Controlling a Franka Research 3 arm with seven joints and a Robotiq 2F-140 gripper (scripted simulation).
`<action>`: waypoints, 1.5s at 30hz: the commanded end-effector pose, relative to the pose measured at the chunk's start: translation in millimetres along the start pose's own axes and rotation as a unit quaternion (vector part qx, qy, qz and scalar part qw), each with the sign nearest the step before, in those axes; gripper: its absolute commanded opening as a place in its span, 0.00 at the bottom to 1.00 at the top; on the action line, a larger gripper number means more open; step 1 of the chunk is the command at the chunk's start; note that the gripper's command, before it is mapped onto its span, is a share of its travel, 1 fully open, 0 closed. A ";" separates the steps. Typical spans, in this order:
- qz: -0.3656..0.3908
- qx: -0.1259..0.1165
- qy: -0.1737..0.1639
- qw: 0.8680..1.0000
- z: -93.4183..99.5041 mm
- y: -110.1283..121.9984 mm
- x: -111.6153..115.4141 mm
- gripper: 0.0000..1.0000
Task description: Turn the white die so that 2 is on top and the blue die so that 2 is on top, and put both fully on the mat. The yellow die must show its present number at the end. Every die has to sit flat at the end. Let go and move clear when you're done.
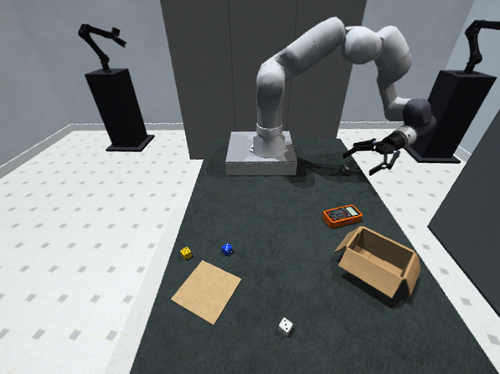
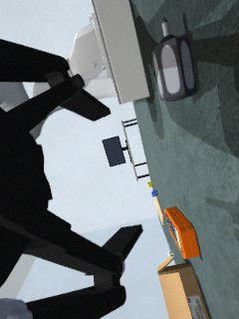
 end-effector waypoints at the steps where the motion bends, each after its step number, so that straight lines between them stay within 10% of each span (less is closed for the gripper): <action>1: 0.000 0.000 0.000 1.000 0.1 0.0 0.1 1.00; 23: -0.014 -0.012 0.011 1.000 -1.8 6.7 6.2 1.00; 34: -0.115 -0.096 0.082 0.985 -20.1 53.9 53.0 1.00; 45: -0.265 -0.217 0.160 0.926 -62.1 113.8 128.0 1.00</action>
Point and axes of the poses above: the point where the finger pads meet when closed, its own z axis back along the fingers, its own y axis across the jaws, x = y × z, the point moved 5 cm from there along z, back along the fingers, and after that the axes turned 8 degrees about z, right-handed, at the moved point
